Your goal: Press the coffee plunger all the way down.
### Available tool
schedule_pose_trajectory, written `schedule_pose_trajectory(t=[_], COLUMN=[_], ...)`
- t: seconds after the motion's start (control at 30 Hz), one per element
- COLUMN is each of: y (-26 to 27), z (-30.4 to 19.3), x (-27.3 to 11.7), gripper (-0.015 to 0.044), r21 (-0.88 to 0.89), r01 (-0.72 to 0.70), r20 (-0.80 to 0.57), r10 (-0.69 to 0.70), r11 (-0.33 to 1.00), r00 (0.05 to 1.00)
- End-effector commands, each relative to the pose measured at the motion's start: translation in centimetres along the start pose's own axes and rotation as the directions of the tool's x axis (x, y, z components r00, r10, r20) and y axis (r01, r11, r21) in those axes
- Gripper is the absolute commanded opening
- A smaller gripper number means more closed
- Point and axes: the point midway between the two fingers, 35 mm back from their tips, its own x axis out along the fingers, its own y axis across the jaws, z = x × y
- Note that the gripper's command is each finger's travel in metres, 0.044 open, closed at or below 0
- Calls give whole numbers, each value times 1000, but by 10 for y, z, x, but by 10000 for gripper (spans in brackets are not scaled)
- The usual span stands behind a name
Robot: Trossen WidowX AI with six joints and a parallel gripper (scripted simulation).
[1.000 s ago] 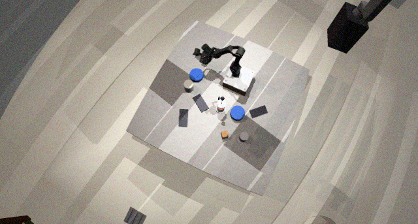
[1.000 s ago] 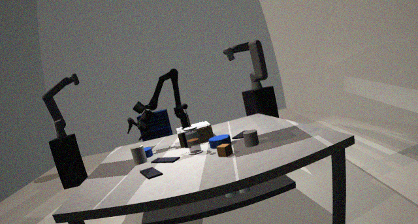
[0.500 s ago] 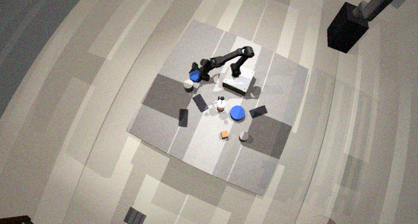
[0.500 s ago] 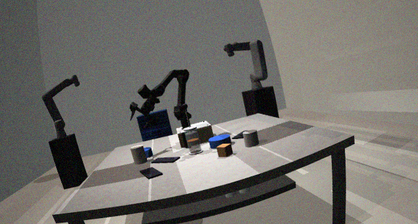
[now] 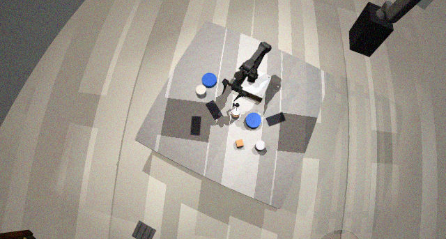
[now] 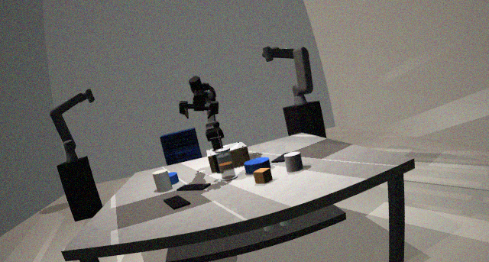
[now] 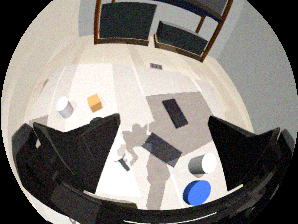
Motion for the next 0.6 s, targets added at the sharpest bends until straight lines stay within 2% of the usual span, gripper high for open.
schedule_pose_trajectory(t=[0.0, 0.13, 0.43, 0.57], y=[43, 57, 71, 71], z=[20, 21, -26, -26], x=[-38, -50, -18, -19], gripper=[440, 440, 440, 440], r21=[125, 164, 163, 164], r01=[-141, -194, -196, -195], r20=[67, 84, 84, 84], r10=[134, 183, 184, 183], r11=[982, 967, 967, 967], r00=[989, 980, 979, 979])
